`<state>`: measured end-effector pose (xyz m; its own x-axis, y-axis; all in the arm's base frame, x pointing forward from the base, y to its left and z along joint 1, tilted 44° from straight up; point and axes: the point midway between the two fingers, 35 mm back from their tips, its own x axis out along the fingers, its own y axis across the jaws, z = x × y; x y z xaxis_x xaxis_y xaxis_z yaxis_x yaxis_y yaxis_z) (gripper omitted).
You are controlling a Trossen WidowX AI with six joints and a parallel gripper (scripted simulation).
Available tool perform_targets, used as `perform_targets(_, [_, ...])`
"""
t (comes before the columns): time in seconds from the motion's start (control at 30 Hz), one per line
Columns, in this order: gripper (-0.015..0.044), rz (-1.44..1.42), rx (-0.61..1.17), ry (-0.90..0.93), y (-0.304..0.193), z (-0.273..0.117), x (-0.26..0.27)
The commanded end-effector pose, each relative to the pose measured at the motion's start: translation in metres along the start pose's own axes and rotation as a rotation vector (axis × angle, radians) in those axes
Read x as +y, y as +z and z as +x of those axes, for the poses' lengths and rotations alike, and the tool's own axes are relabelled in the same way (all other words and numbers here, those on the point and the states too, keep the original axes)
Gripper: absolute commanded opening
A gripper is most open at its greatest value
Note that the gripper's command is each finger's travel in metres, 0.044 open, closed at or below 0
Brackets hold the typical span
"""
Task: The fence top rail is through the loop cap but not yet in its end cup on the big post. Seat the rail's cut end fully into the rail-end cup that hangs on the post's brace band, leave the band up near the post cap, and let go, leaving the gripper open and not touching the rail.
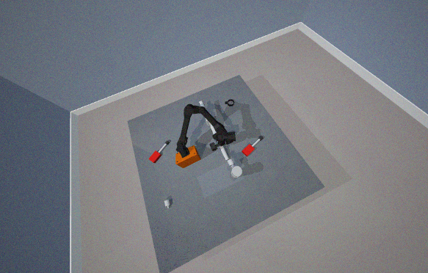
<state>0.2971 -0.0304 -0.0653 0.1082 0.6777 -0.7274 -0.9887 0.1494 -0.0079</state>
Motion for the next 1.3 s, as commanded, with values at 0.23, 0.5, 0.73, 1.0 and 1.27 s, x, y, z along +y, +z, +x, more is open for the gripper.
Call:
perform_targets(0.23, [0.0361, 0.006, -0.008, 0.005, 0.002, 0.012, 0.003])
perform_targets(0.5, [0.0171, 0.006, -0.008, 0.005, 0.002, 0.012, 0.003])
perform_targets(0.73, [0.0124, 0.006, -0.008, 0.005, 0.002, 0.012, 0.003])
perform_targets(1.0, [0.0000, 0.006, 0.001, 0.005, 0.001, 0.004, 0.004])
perform_targets(1.27, [0.0000, 0.003, 0.130, 0.007, -0.005, -0.029, 0.001])
